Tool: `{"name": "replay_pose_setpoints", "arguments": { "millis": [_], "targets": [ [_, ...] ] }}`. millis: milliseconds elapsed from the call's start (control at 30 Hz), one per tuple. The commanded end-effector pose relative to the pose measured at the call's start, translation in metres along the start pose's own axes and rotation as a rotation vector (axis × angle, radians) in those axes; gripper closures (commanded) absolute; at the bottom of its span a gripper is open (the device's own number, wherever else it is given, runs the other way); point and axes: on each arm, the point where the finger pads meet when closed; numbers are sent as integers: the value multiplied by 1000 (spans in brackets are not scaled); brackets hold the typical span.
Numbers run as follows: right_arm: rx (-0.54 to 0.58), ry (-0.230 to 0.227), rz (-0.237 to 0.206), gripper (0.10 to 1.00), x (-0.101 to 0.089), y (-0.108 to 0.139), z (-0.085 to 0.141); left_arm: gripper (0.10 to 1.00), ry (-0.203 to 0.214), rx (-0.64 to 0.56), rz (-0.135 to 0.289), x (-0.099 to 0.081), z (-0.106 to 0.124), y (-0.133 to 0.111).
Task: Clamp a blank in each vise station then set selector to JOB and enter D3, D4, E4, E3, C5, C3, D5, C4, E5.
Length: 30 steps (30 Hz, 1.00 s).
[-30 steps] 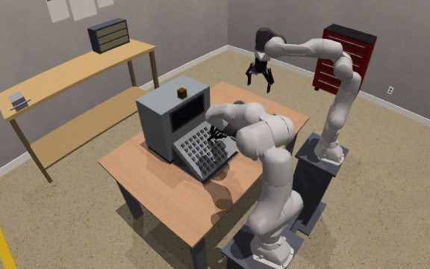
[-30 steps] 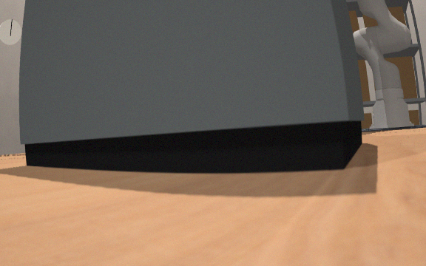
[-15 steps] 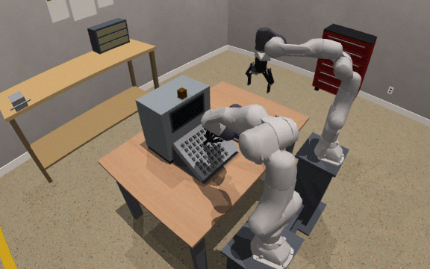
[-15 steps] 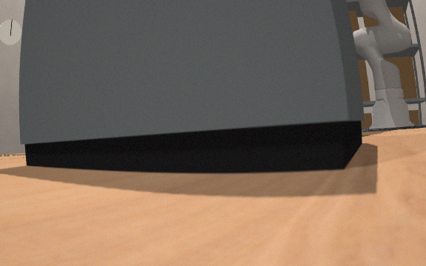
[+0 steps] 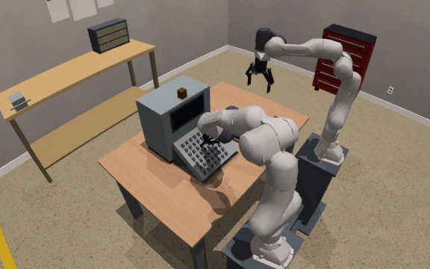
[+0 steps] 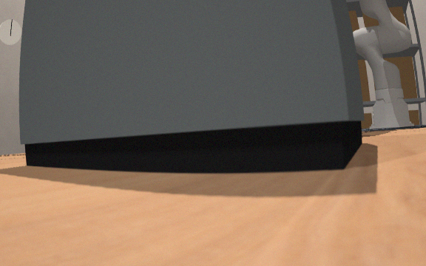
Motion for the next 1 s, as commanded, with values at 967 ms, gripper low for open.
{"name": "replay_pose_setpoints", "arguments": {
  "millis": [967],
  "targets": [
    [0, 0, 0, 98, 0, 0, 0, 999, 2, 18, 6, 10, -2, 1]
  ]
}}
Point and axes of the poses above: on each arm, the point where the finger pads meet when closed, its own x axis out along the fingers, its own z axis across the jaws, y = z × x, and after that the axes turned 8 degrees about x, right-handed
